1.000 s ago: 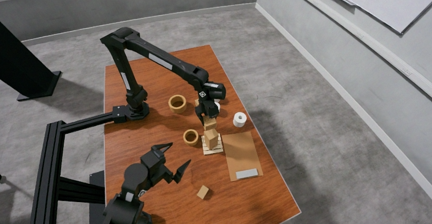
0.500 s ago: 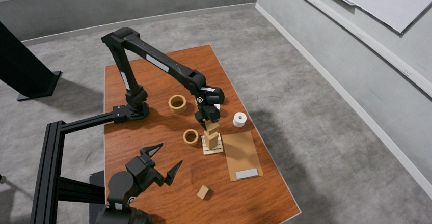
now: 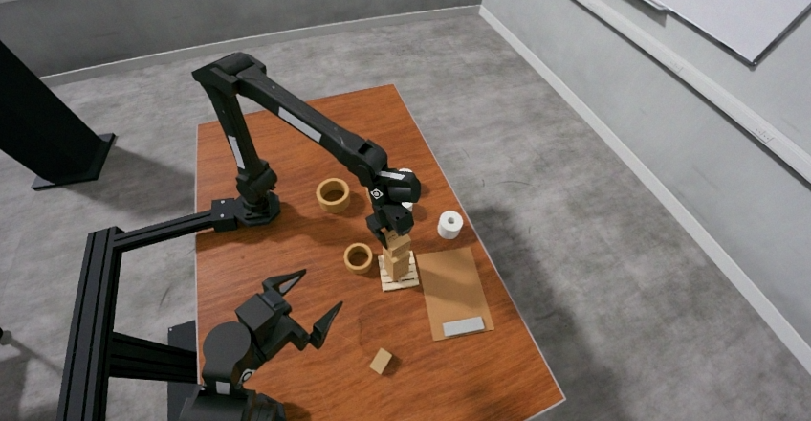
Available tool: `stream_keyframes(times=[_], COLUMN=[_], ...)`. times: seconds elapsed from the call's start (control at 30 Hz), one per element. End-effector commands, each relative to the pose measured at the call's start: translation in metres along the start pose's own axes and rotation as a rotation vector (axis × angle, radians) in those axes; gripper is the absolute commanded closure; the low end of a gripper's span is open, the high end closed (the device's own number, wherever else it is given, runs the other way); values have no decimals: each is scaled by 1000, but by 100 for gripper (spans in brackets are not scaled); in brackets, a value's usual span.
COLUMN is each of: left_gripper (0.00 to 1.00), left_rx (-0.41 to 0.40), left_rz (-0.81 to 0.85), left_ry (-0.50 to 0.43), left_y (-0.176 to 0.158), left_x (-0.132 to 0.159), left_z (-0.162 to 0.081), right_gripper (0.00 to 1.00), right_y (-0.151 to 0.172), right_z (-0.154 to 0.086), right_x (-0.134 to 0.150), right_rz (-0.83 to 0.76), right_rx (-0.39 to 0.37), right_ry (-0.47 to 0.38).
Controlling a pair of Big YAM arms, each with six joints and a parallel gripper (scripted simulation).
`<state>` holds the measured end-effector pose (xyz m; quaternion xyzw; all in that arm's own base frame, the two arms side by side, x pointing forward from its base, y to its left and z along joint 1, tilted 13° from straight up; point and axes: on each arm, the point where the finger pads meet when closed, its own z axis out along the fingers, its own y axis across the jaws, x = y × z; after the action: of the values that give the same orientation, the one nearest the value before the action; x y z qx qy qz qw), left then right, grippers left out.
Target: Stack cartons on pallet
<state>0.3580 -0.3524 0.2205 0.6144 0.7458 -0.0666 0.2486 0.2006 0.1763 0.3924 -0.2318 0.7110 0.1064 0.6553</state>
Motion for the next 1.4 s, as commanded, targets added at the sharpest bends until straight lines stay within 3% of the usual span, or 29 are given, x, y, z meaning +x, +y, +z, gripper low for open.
stream_keyframes(times=[0.0, 0.2, 0.27, 0.5, 1.37], left_gripper=[45, 45, 45, 45, 45], left_rx=[-21, -26, -6, -27, -28], left_rz=[-8, 3, -2, 9, 9], left_ry=[-28, -43, -12, -43, -42], left_y=[7, 7, 0, 7, 8], left_x=[-1, -8, 8, -3, 3], left_z=[-1, 0, 16, 9, 19], right_gripper=[0, 0, 0, 0, 0], right_y=[-1, -1, -1, -1, -1], right_z=[1, 1, 1, 1, 1], right_x=[-3, -3, -3, -3, -3], right_rz=[3, 3, 3, 3, 3], right_rx=[4, 4, 4, 4, 4], right_ry=[-1, -1, -1, -1, -1])
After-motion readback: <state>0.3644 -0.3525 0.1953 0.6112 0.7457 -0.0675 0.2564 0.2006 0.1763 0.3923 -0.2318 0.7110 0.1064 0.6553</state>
